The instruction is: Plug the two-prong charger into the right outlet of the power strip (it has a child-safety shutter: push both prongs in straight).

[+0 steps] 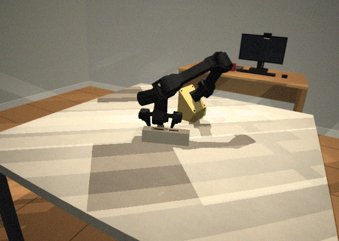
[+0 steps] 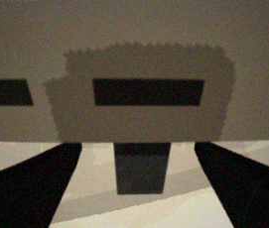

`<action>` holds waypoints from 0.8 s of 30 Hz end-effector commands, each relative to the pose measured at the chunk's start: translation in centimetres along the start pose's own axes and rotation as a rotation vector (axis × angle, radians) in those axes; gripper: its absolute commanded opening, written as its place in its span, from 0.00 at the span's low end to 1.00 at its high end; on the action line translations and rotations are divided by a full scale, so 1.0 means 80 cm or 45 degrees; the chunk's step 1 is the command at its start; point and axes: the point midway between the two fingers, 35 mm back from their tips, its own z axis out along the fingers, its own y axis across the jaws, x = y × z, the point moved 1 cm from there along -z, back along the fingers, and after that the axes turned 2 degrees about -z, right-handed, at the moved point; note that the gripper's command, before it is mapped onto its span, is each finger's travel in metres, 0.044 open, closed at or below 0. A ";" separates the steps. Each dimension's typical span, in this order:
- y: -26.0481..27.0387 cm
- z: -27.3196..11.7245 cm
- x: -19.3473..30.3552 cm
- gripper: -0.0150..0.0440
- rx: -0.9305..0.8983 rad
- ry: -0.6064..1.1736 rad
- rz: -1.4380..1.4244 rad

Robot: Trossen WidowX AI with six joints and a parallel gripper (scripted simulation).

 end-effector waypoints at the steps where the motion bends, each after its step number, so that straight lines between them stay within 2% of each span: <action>1: 0.001 0.000 0.003 1.00 -0.003 -0.005 -0.009; 24: 0.001 0.001 0.016 1.00 0.000 -0.016 -0.018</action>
